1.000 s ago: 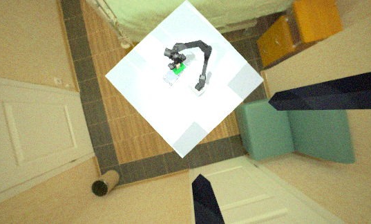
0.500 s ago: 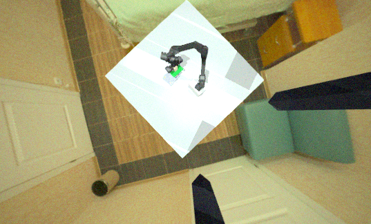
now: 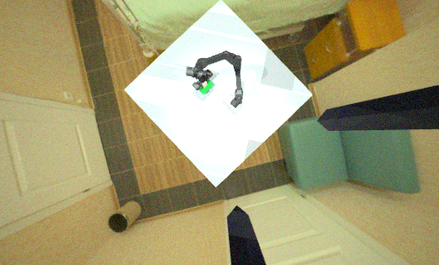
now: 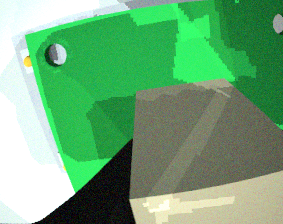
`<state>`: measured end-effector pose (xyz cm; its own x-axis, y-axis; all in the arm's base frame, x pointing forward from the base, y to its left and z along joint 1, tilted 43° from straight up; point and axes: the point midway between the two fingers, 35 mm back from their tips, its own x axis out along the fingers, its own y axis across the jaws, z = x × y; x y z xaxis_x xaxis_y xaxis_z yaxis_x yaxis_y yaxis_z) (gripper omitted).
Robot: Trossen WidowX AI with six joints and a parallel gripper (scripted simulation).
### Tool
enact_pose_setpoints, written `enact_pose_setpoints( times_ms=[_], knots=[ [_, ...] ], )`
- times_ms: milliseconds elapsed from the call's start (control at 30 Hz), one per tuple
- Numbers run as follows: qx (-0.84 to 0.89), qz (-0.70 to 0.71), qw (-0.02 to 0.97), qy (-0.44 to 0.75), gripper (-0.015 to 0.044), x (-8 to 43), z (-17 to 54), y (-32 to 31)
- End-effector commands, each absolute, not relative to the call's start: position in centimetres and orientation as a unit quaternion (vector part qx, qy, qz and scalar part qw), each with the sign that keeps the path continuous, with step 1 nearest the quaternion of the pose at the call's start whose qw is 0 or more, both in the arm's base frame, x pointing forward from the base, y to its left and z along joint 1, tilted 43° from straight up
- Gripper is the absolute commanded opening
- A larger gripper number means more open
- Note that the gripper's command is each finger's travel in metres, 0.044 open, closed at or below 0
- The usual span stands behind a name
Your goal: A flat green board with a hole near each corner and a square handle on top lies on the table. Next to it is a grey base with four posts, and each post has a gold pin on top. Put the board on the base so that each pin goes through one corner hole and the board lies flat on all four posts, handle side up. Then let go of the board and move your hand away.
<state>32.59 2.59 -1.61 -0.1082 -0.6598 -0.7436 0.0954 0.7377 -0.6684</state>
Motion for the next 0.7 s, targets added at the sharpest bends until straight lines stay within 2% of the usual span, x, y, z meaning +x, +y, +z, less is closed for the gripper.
enact_pose_setpoints(
  times_ms=[0, 667],
  knots=[
    [-0.209, -0.291, 0.638, 0.682, 0.0, 32.9, -2.3, 3.7],
    [-0.226, -0.283, 0.628, 0.689, 0.0, 32.5, -4.0, 4.9]
  ],
)
